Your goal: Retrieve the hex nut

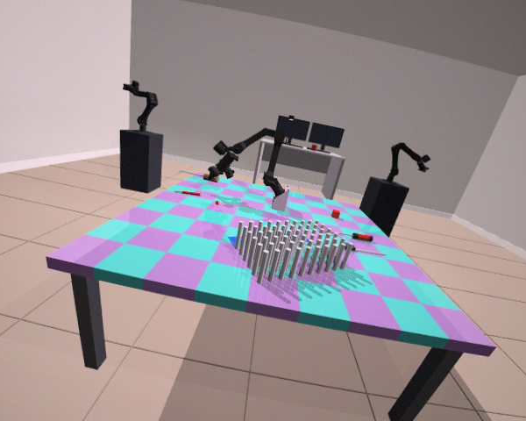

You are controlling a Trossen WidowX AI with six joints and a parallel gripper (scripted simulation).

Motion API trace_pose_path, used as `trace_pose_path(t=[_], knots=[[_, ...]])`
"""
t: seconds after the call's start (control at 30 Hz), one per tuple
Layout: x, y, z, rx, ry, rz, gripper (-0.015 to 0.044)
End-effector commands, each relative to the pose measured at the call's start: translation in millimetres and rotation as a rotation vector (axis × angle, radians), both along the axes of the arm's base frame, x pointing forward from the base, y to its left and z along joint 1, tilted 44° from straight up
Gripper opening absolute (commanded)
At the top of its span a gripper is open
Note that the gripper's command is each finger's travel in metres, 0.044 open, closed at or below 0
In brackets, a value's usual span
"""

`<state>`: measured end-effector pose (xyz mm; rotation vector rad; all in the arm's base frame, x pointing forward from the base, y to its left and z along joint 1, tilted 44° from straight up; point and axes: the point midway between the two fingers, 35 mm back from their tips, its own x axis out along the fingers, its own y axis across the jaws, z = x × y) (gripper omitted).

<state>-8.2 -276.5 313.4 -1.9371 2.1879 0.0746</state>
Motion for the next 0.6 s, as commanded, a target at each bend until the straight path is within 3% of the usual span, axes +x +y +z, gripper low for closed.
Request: trace_pose_path(t=[0.0,0.57], knots=[[0.1,-2.6,-0.7,-0.007,0.005,0.003,0.0000],[-0.6,-12.5,-12.6,-0.007,0.005,0.003,0.0000]])
